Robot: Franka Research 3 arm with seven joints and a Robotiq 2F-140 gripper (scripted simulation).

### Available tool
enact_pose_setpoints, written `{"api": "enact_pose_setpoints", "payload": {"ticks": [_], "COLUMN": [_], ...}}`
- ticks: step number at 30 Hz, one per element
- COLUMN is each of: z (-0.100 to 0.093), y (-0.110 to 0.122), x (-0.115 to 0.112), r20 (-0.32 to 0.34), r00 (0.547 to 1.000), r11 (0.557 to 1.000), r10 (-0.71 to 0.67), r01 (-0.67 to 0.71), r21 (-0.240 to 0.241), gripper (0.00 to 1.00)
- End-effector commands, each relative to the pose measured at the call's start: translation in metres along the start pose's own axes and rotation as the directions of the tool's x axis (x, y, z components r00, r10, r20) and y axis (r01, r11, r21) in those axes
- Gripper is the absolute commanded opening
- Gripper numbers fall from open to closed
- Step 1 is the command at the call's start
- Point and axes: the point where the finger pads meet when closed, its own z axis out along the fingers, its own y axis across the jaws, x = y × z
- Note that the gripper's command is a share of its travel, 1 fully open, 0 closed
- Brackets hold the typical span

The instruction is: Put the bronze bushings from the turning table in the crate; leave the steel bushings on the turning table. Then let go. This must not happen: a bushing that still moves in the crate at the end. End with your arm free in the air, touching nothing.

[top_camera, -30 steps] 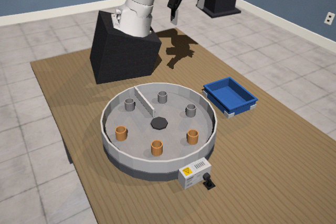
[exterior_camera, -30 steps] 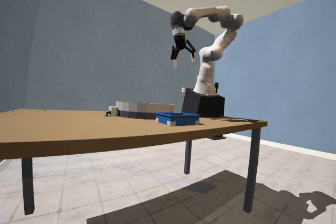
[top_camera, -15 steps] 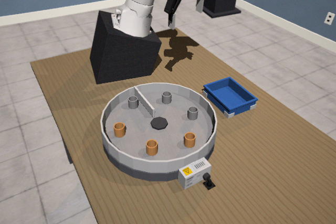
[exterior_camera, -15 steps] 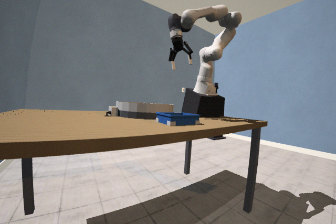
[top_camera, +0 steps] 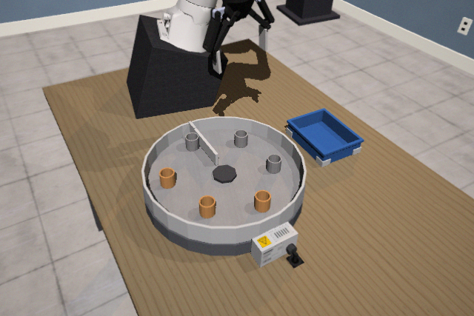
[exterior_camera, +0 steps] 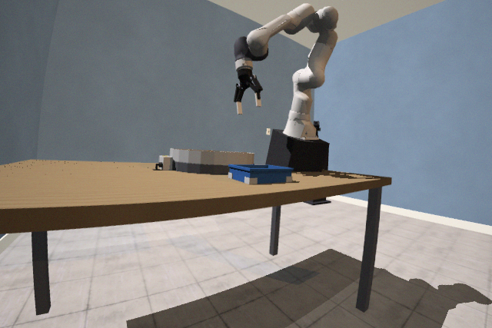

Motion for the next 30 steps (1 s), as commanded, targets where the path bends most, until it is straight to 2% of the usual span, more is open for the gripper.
{"api": "enact_pose_setpoints", "payload": {"ticks": [1,10,12,13,18,30], "z": [0.009,0.035,0.035,0.042,0.056,0.057], "y": [-0.038,-0.110,-0.110,-0.130,-0.166,-0.168], "x": [-0.018,-0.009,-0.009,-0.003,0.013,0.014], "r20": [0.059,0.088,0.088,0.092,0.092,0.092], "r00": [0.998,0.996,0.996,0.995,0.992,0.992], "r11": [0.999,0.995,0.995,0.993,0.986,0.985], "r10": [-0.035,0.031,0.031,0.049,0.082,0.084], "r01": [0.033,-0.039,-0.039,-0.058,-0.094,-0.097], "r21": [0.038,0.089,0.089,0.106,0.141,0.143], "gripper": [1.00,1.00,1.00,1.00,1.00,1.00]}}
